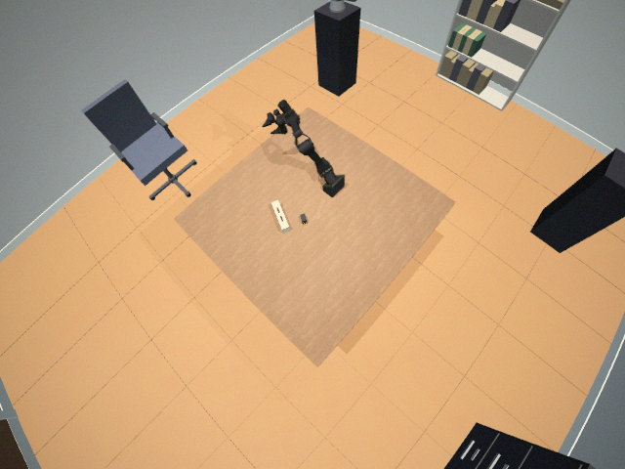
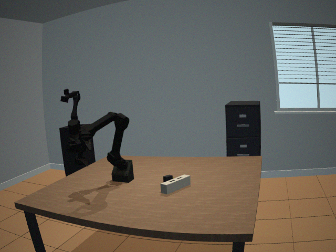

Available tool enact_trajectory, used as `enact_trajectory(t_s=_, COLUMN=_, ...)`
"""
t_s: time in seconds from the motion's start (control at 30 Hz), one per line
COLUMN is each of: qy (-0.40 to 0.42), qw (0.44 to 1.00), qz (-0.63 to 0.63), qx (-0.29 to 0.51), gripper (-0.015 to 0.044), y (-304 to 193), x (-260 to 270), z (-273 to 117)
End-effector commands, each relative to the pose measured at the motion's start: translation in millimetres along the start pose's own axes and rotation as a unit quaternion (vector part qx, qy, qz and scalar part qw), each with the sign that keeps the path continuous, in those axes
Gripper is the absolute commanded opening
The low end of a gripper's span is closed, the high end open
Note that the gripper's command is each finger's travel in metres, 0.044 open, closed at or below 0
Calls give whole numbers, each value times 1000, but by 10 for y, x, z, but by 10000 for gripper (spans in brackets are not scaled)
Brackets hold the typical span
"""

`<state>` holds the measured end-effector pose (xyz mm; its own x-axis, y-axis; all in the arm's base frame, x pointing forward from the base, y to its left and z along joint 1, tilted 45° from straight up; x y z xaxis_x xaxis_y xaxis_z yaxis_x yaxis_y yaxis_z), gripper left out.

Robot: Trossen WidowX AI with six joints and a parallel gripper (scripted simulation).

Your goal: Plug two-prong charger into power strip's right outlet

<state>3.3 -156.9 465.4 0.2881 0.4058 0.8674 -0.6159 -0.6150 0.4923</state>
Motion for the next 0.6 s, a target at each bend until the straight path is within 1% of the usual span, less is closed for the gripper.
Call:
enact_trajectory(t_s=0.0, qy=6, qw=1000, qz=2, qx=2, gripper=440, y=29, x=-27, z=59)
enact_trajectory(t_s=0.57, qy=19, qw=999, qz=27, qx=25, gripper=440, y=94, x=-225, z=406)
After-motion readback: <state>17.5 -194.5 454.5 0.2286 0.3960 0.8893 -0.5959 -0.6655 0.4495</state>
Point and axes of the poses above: the point midway between the two fingers, 35 mm back from their tips, its own z axis out along the fingers, its own x axis across the jaws, y = z × x, the point moved 6 cm from there along -z, back along the fingers, and after that the axes turned 15 degrees about z, right-handed, at the moved point
